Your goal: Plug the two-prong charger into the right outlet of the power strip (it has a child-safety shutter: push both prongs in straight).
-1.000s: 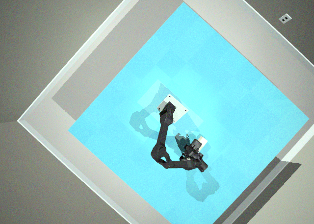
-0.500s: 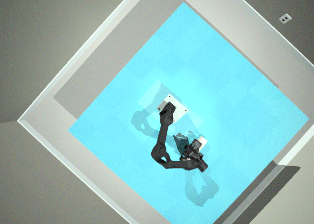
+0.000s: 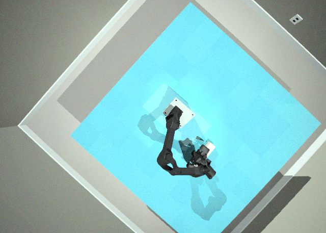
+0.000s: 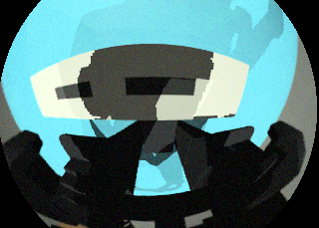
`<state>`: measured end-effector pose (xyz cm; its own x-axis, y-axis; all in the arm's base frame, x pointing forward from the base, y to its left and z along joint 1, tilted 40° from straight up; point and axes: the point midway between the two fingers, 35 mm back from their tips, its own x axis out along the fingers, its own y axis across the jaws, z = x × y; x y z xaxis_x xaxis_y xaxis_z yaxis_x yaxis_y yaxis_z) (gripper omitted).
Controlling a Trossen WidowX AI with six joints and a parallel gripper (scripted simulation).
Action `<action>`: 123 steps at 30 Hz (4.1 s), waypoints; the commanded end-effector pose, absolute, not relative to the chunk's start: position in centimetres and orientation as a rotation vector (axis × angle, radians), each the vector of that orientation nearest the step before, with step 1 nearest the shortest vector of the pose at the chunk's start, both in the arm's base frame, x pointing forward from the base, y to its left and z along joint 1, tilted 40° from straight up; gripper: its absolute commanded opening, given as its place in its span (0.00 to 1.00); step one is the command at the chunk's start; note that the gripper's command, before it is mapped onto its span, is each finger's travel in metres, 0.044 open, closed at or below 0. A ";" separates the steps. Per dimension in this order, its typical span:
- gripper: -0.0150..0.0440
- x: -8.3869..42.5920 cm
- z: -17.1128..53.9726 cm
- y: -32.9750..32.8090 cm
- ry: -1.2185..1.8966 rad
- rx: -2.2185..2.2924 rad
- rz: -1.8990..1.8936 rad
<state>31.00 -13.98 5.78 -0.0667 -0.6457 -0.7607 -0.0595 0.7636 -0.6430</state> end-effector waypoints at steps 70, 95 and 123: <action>1.00 30.2 5.8 -14.0 1.570 -0.579 -0.533; 1.00 28.9 5.9 -14.1 1.561 -0.578 -0.535; 1.00 25.6 6.0 -14.3 1.563 -0.579 -0.535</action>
